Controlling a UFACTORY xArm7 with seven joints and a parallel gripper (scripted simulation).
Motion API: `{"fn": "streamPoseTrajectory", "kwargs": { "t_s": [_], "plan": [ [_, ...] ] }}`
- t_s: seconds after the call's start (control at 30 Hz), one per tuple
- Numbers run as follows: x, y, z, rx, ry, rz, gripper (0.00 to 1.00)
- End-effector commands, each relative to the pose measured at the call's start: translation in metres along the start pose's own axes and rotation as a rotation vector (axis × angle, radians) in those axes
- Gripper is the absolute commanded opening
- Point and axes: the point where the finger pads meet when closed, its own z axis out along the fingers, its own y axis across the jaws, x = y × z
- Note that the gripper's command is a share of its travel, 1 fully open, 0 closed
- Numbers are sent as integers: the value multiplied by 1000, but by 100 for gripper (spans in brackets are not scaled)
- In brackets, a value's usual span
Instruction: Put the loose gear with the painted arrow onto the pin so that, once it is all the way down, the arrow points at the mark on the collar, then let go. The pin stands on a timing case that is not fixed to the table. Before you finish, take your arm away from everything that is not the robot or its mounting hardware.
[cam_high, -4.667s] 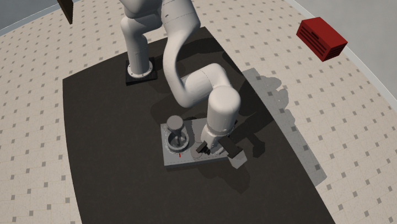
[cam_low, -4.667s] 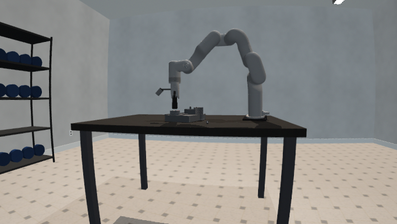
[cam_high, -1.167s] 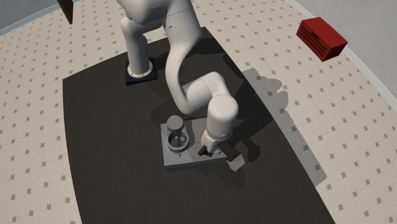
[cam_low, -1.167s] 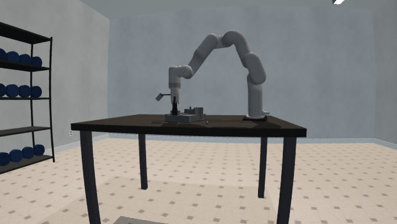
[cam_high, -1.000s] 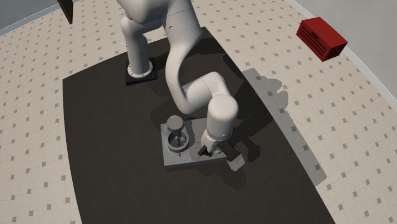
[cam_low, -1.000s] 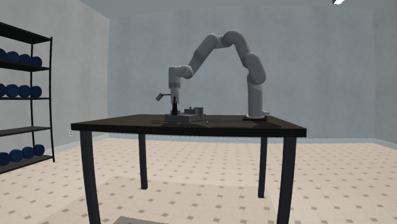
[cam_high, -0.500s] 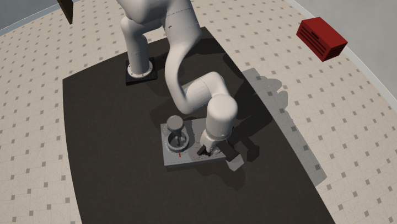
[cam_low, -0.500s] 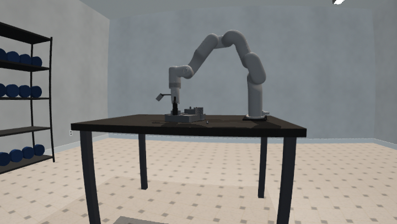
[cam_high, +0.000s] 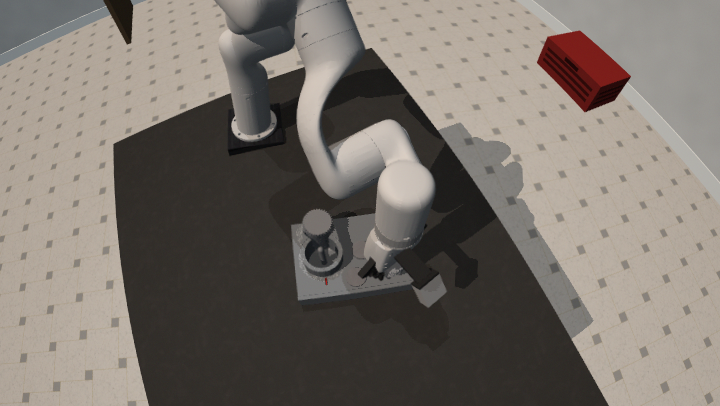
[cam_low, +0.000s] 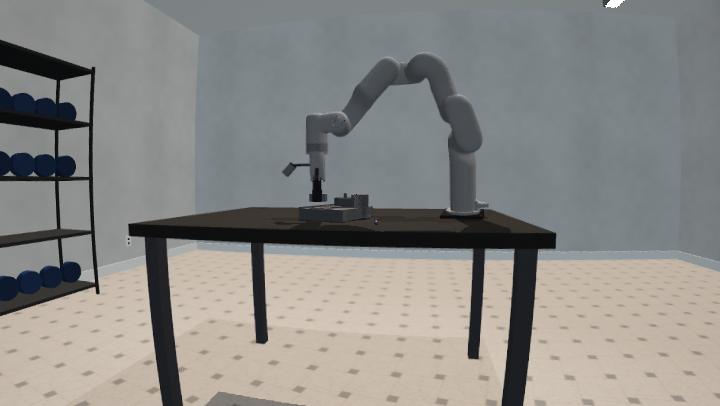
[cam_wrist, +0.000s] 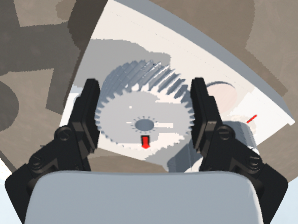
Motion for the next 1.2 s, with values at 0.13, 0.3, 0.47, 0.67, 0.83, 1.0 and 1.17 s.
{"fn": "streamPoseTrajectory", "kwargs": {
  "t_s": [0.13,0.3,0.47,0.67,0.83,1.0,1.17],
  "plan": [
    [2,0,-19,-1,6,0,0],
    [2,0,-31,-1,6,0,0],
    [2,0,-40,-1,6,0,0],
    [2,0,-47,-1,6,0,0],
    [2,0,-52,-1,6,0,0],
    [2,0,-54,-1,6,0,0],
    [2,0,-54,-1,6,0,0]
  ]
}}
